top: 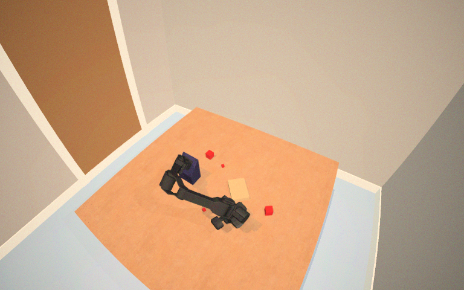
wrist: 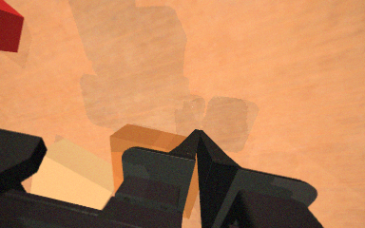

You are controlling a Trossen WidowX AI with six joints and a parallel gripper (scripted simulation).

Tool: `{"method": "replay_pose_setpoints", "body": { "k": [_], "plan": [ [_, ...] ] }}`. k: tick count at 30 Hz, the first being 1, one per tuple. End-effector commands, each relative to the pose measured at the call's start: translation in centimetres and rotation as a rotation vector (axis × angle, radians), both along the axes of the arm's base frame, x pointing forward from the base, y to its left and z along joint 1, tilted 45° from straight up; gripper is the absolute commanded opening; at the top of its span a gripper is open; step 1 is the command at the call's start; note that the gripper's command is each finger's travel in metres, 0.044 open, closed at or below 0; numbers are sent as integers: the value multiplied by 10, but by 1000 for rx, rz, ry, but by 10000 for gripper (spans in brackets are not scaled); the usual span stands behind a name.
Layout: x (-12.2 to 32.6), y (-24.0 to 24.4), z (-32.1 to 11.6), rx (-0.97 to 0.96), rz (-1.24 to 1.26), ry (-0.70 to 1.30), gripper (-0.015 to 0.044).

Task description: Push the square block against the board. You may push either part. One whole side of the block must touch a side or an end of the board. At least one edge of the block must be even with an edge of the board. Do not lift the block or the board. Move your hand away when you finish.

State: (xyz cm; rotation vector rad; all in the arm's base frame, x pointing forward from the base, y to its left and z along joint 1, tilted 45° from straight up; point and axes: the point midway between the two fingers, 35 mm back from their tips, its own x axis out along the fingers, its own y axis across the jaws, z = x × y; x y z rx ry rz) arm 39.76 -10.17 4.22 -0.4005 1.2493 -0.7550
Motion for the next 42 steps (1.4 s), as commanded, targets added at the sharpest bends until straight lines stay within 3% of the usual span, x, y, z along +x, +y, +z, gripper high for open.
{"method": "replay_pose_setpoints", "body": {
  "k": [1,42],
  "plan": [
    [-8,0,-6,3,-5,16,0],
    [-36,6,-16,3,-5,18,0]
  ]
}}
